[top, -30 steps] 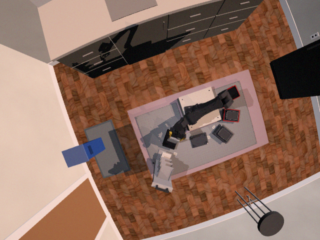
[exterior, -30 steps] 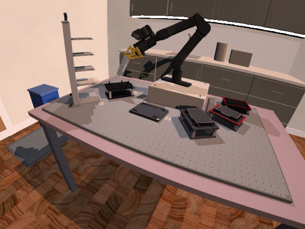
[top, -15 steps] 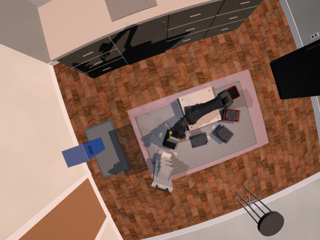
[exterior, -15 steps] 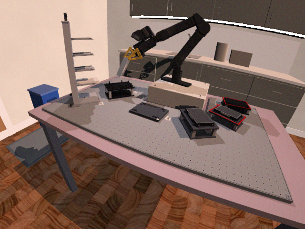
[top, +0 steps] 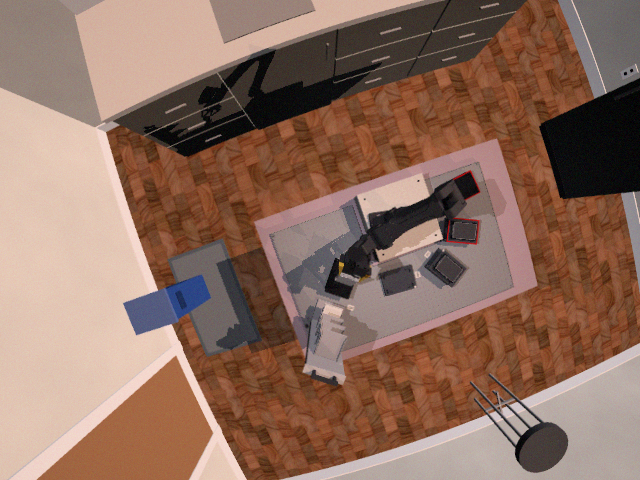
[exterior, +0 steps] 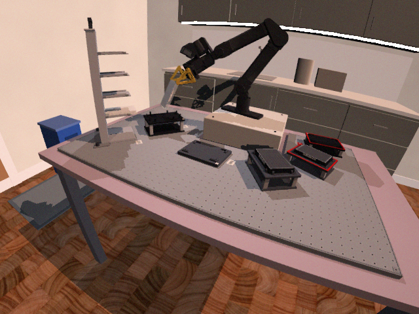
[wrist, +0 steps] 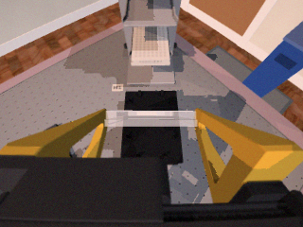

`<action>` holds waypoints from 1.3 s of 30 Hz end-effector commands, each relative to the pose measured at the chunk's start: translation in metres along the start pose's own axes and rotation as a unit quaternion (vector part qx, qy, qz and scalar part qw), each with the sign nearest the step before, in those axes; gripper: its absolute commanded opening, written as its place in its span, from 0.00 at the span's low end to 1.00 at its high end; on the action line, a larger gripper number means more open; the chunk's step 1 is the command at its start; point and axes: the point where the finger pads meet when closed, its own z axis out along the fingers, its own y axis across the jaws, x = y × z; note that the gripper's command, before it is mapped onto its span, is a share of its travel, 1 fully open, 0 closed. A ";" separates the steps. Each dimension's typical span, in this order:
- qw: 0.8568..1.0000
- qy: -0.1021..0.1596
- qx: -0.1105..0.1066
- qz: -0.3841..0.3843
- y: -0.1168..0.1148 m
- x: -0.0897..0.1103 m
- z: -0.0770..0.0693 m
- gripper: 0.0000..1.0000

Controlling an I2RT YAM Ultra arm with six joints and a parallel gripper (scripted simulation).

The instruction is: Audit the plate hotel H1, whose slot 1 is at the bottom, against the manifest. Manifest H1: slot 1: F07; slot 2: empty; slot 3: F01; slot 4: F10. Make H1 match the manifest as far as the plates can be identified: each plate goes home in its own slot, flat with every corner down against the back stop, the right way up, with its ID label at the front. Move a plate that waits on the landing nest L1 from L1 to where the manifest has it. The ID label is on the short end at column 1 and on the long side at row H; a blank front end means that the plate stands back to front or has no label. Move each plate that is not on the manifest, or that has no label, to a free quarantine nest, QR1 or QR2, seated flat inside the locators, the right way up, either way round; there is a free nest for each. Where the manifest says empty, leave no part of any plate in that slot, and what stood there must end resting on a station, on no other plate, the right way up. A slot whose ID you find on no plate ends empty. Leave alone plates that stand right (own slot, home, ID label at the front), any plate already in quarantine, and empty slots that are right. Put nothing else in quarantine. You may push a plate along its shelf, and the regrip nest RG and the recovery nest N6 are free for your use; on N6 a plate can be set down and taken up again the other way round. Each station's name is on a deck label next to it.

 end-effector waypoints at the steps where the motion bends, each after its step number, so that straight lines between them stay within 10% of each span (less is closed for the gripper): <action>1: 1.000 -0.011 0.001 -0.007 -0.001 -0.006 0.000 0.86; 39: 1.000 -0.011 0.001 -0.007 -0.001 0.008 0.008 0.86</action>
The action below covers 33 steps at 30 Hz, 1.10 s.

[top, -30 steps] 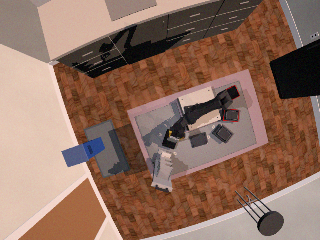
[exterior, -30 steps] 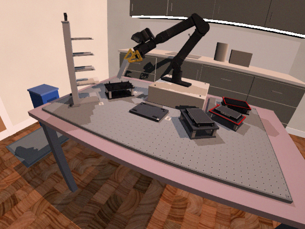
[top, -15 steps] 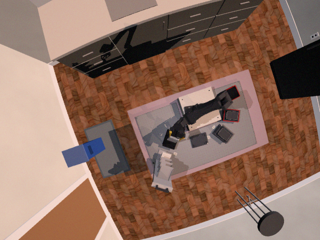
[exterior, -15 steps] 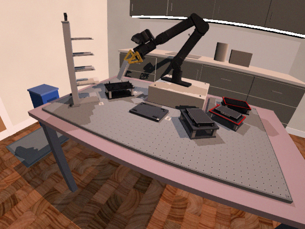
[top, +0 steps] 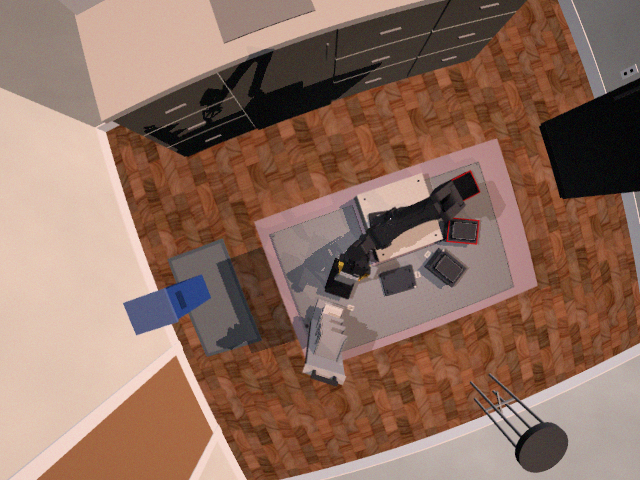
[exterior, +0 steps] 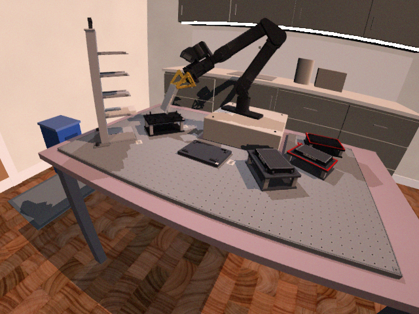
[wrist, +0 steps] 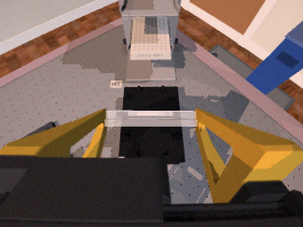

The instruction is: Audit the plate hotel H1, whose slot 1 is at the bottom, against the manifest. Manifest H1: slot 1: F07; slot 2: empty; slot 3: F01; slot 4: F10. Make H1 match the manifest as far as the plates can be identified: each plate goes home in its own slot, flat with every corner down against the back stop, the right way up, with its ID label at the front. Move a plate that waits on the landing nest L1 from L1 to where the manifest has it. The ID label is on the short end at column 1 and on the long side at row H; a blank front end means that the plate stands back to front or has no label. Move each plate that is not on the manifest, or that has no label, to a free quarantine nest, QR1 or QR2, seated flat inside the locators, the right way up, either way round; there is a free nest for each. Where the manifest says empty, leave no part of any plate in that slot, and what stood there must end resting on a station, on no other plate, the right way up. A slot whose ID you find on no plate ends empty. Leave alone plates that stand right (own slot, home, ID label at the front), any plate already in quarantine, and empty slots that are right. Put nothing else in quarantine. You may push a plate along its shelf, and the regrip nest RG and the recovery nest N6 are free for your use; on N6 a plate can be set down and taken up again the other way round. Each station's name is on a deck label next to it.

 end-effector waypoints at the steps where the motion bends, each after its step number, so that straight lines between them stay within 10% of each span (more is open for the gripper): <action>1: 1.000 -0.011 0.001 -0.007 -0.001 -0.006 0.000 0.86; 33: 1.000 -0.011 0.001 -0.007 -0.001 0.006 0.007 0.86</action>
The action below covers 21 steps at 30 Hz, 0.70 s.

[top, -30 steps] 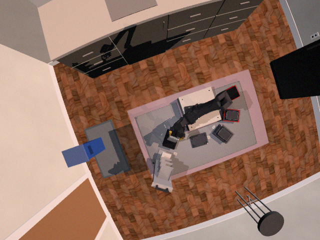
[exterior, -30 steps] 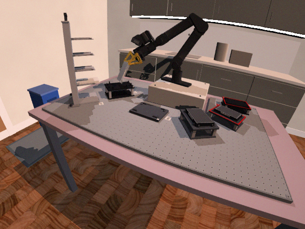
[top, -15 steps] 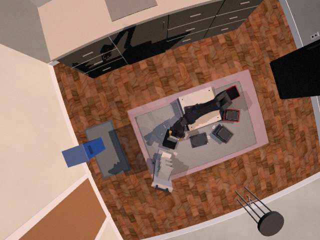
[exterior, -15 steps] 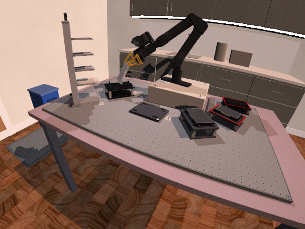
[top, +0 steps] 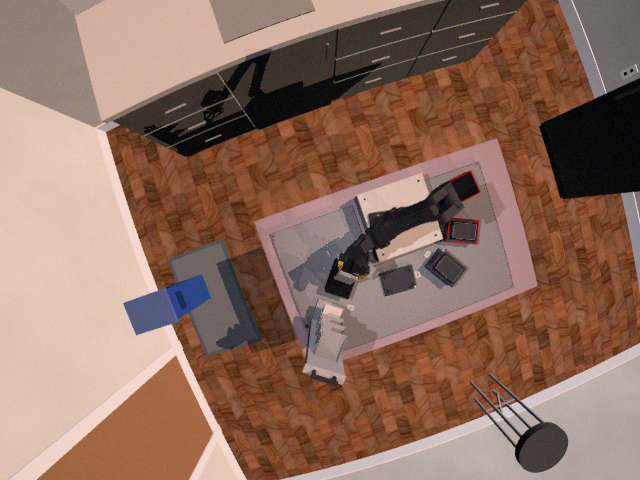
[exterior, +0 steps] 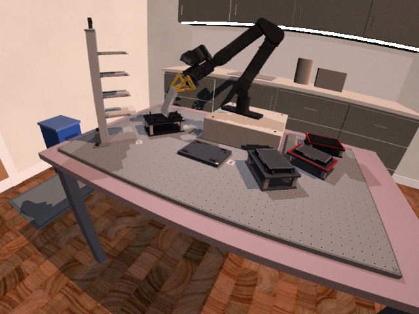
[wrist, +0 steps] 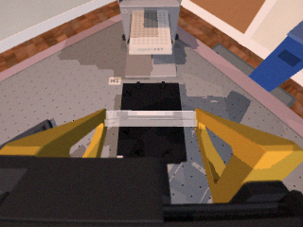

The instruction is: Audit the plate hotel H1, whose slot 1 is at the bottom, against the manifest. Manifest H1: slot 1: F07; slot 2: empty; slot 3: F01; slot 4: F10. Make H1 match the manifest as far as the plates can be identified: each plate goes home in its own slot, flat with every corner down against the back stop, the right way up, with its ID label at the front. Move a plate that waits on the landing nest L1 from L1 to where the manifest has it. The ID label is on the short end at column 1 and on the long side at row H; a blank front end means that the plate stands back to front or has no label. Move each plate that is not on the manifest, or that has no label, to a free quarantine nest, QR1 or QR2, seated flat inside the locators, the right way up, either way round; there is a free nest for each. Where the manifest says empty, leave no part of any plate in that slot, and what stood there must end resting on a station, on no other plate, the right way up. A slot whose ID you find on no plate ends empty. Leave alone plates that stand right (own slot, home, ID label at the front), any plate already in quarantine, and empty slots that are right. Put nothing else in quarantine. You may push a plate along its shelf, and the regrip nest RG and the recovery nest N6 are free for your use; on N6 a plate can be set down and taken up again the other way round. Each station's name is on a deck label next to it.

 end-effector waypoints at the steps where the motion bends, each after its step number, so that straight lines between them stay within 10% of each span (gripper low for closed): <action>1: 1.000 -0.010 0.001 -0.007 -0.001 -0.006 0.000 0.86; 21: 1.000 -0.010 0.001 -0.007 -0.001 0.002 0.005 0.86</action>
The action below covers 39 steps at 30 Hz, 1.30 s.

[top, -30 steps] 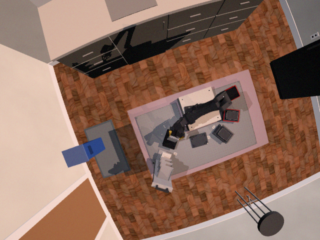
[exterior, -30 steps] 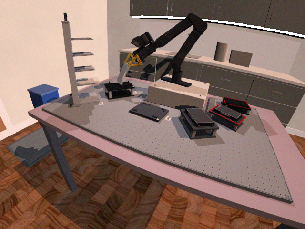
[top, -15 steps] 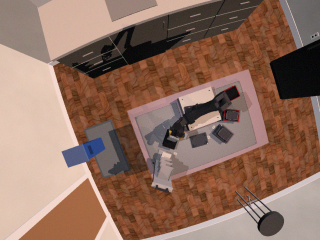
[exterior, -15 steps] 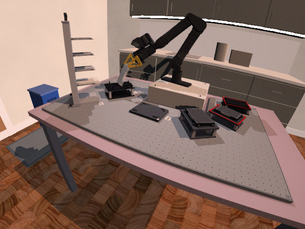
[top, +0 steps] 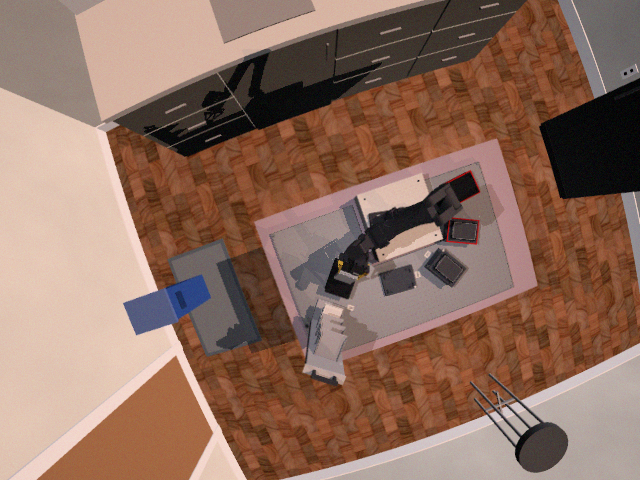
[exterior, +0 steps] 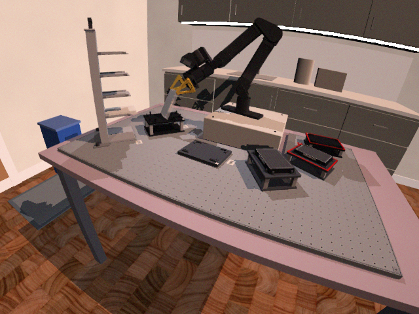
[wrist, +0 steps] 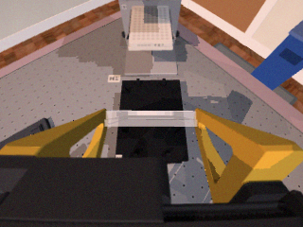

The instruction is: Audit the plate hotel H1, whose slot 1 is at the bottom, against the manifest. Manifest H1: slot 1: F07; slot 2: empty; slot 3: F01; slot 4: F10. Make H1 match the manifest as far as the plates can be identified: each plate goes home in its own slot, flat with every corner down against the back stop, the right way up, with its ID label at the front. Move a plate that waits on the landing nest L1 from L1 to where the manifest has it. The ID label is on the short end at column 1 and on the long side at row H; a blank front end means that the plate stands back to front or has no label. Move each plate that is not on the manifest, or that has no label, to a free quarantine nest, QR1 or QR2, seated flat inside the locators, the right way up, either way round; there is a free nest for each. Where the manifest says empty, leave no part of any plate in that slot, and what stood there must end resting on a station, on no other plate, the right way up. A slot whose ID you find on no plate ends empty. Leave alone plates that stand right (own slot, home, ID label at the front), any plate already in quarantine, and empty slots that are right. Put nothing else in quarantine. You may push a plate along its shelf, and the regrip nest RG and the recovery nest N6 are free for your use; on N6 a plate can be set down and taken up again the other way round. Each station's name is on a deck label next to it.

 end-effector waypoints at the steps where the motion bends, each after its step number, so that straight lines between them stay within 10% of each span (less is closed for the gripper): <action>1: 1.000 -0.011 0.001 -0.007 -0.001 -0.006 0.000 0.86; 39: 1.000 -0.011 0.001 -0.007 -0.001 0.009 0.009 0.86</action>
